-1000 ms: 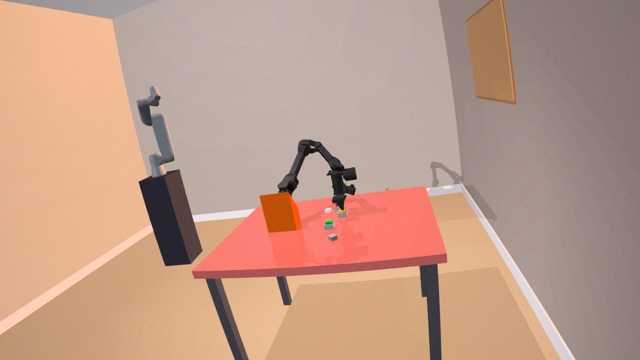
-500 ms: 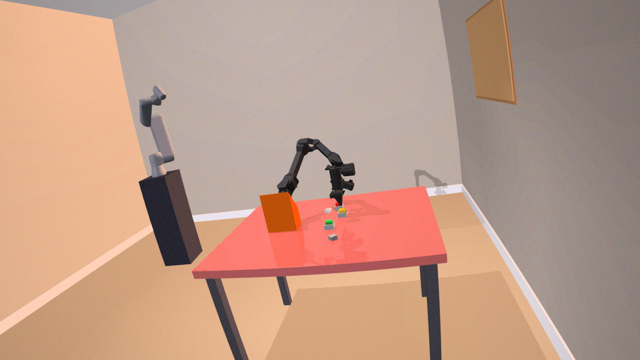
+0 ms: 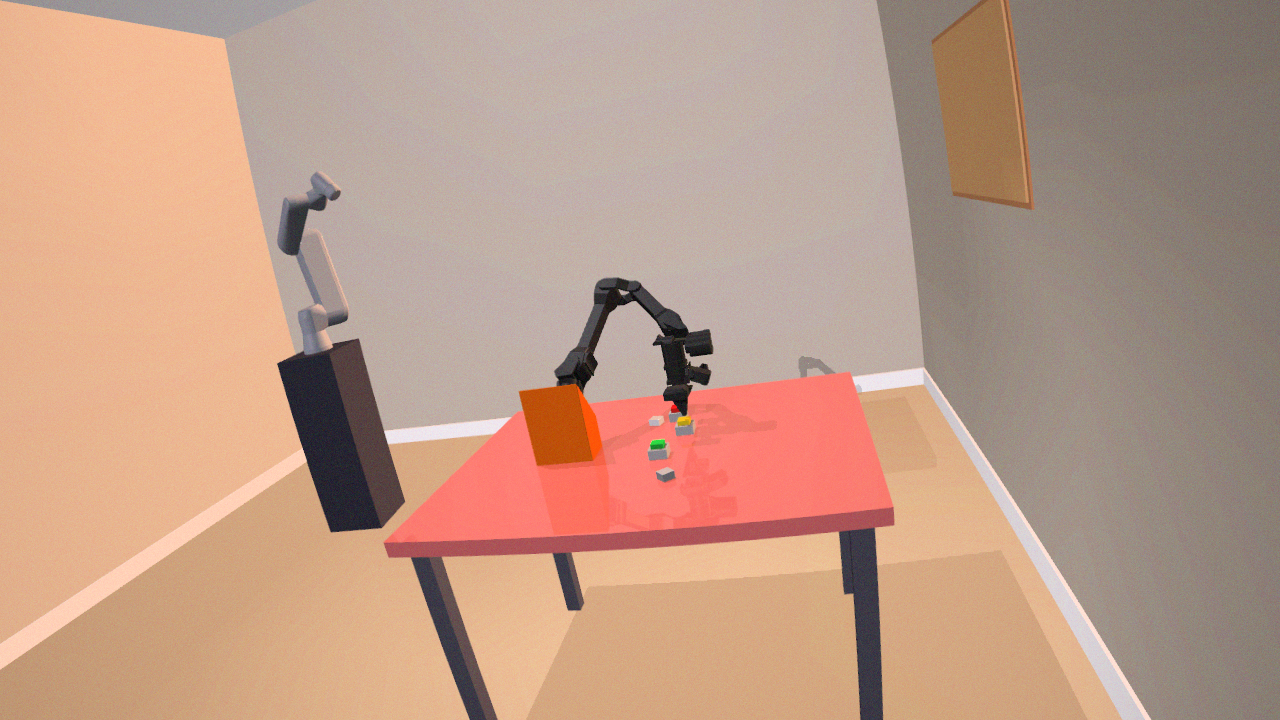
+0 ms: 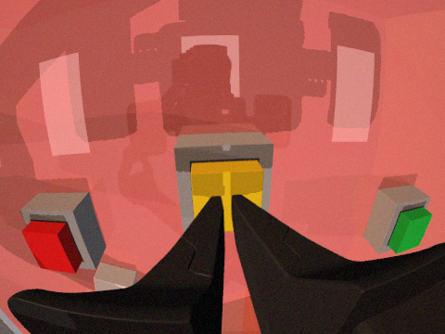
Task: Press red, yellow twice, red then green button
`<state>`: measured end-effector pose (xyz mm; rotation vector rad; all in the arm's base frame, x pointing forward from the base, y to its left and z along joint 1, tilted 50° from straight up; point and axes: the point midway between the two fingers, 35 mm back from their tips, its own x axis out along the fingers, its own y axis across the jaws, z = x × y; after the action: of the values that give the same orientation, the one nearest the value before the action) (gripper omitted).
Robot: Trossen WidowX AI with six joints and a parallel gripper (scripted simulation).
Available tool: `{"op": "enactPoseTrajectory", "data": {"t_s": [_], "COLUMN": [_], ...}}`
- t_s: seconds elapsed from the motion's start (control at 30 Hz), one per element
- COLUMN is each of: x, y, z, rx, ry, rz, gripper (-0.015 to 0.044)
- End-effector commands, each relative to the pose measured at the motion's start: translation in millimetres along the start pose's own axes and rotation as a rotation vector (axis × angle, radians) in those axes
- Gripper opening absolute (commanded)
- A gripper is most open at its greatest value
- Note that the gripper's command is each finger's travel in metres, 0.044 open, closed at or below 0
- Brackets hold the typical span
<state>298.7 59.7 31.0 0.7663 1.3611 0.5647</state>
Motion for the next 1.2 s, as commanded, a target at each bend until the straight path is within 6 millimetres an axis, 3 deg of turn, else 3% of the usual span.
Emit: {"op": "enactPoseTrajectory", "data": {"t_s": [0.0, 0.2, 0.93, 1.07, 1.17], "x": [8, 16, 17, -14, -16], "y": [-2, -2, -2, -2, -2], "z": [-4, -5, -5, -4, -4], "rx": [0.015, 0.015, 0.015, 0.014, 0.015], "ry": [0.013, 0.013, 0.013, 0.012, 0.013], "rz": [0.001, 0.002, 0.003, 0.0, 0.001], "gripper": [0.002, 0.002, 0.002, 0.002, 0.002]}}
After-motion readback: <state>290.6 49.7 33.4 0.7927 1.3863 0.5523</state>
